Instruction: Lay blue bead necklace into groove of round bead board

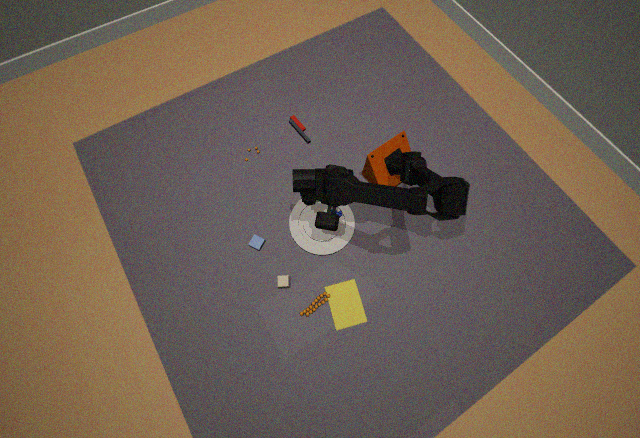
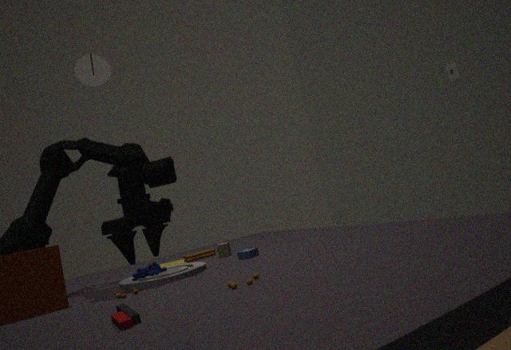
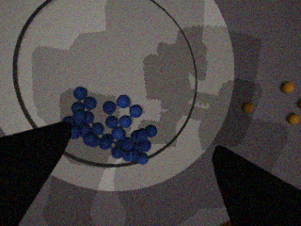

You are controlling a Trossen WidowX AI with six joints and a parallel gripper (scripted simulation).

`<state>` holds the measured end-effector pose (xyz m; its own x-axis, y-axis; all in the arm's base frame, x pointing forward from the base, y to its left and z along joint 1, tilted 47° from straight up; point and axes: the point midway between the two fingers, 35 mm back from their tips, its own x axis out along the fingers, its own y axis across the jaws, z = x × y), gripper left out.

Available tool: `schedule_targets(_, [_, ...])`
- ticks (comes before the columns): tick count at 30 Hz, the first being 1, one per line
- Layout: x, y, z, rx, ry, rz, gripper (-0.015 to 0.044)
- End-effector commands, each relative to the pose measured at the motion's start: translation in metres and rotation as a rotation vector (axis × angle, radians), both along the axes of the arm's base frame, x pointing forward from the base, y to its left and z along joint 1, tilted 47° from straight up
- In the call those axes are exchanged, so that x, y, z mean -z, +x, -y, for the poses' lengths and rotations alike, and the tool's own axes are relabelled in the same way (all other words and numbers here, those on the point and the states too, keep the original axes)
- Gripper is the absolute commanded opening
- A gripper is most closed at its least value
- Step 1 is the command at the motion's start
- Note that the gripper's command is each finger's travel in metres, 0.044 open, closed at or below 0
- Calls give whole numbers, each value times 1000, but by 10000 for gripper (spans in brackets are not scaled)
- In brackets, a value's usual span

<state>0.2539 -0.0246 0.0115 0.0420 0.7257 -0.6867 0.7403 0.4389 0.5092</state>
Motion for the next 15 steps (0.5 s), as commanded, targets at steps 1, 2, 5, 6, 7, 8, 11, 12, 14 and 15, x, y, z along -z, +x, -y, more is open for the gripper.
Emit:
schedule_targets(1, [-1, 1, 0, -13, -3, 11, 414])
schedule_targets(2, [-2, 4, -1, -40, -6, 39, 387])
schedule_targets(5, [-11, 24, -6, -193, -16, 202, 309])
schedule_targets(6, [-14, 30, -8, -247, -19, 259, 282])
schedule_targets(7, [-17, 37, -10, -301, -21, 316, 256])
schedule_targets(8, [-20, 42, -12, -345, -23, 362, 230])
schedule_targets(11, [-23, 46, -14, -379, -24, 399, 151])
schedule_targets(12, [-23, 46, -14, -379, -24, 399, 125])
schedule_targets(14, [-23, 46, -14, -379, -24, 399, 120])
schedule_targets(15, [-23, 46, -14, -379, -24, 399, 120])
